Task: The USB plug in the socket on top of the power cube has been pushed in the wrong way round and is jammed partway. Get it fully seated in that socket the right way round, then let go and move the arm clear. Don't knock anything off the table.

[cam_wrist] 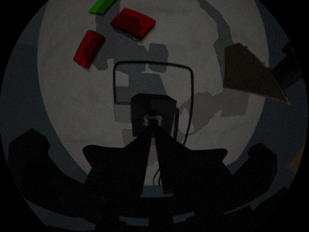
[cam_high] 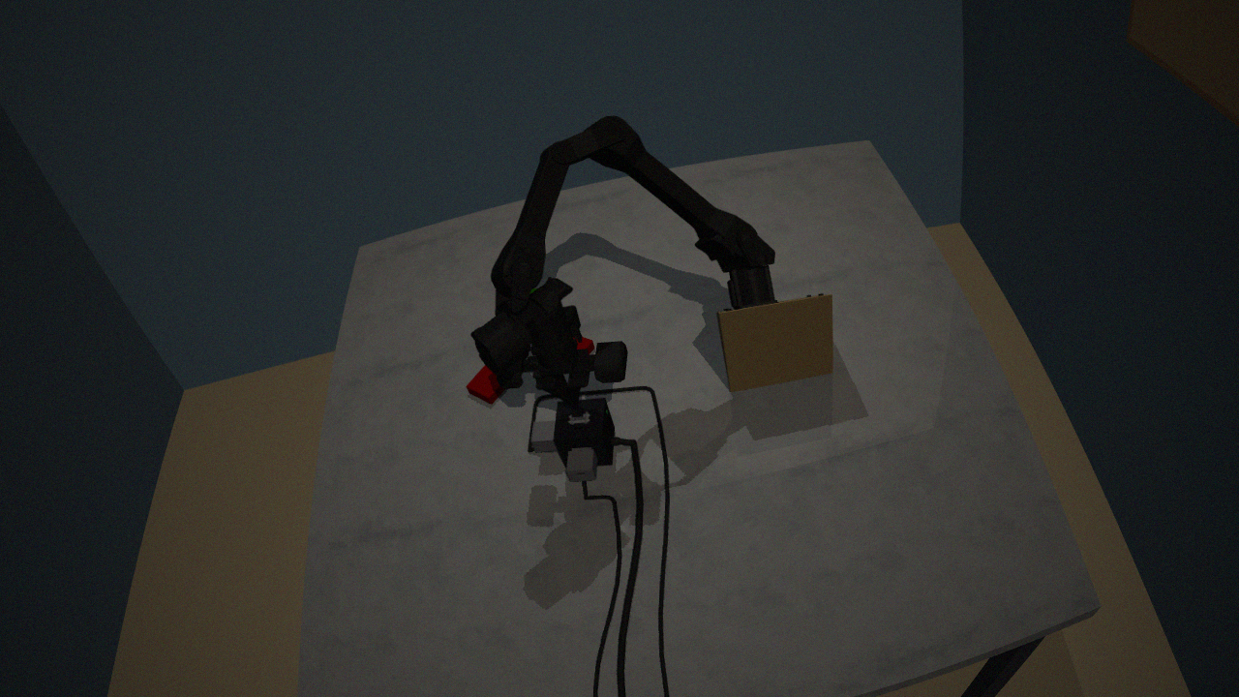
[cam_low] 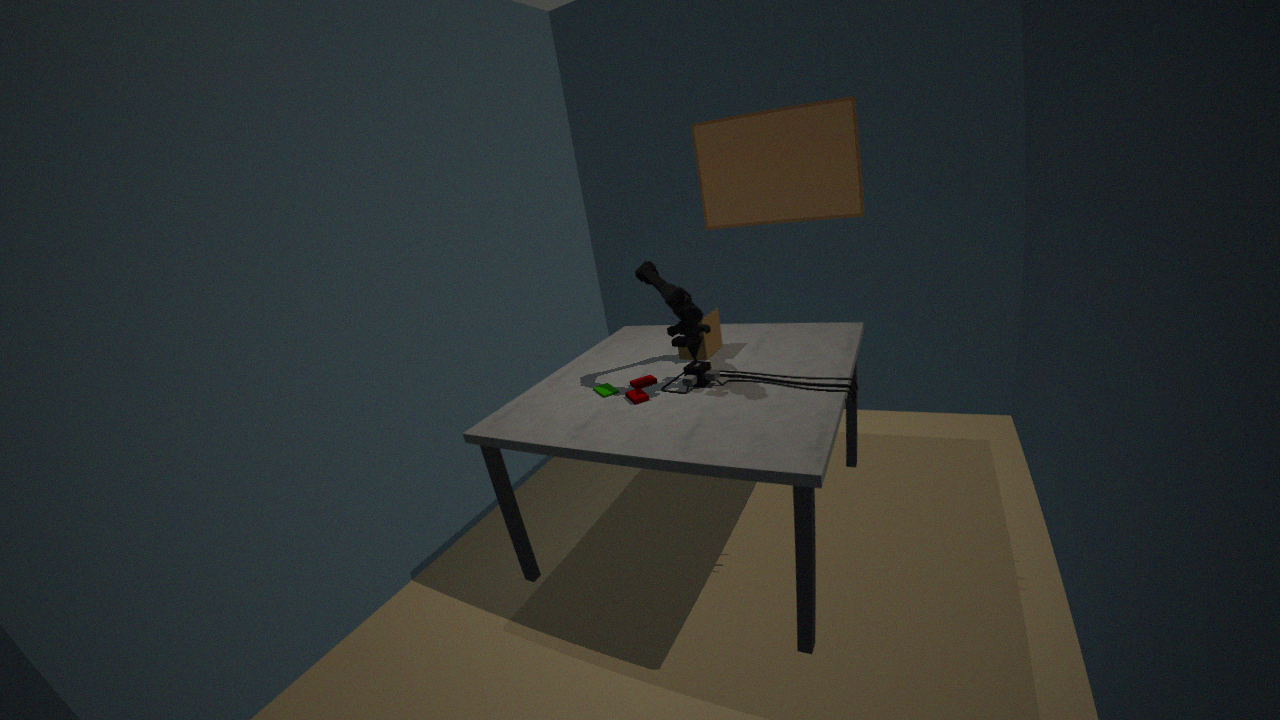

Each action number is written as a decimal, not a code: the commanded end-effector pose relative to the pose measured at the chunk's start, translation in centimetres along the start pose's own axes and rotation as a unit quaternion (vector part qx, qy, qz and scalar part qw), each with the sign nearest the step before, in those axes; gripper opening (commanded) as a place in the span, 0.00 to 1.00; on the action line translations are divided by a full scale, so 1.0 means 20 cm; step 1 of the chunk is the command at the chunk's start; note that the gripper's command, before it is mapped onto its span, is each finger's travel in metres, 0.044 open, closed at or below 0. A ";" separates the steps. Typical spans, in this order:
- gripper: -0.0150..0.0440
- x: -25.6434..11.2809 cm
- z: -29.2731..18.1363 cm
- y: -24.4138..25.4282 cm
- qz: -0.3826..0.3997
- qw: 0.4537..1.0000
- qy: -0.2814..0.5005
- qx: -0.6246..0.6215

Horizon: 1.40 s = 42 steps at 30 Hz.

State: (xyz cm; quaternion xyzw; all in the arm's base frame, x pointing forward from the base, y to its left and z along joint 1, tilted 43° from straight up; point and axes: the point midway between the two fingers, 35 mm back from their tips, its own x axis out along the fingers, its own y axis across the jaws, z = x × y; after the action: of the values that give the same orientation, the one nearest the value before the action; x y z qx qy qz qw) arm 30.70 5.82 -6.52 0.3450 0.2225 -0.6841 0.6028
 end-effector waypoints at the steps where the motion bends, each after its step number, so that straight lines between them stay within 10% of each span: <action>1: 0.25 -0.01 0.00 0.00 0.000 1.000 0.001 0.002; 42: 0.25 -0.15 0.00 0.00 0.000 1.000 0.001 0.002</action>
State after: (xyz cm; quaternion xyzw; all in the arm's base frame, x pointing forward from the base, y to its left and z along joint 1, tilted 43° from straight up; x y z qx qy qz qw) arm 30.62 7.55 -4.54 0.3411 0.2231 -0.6852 0.6036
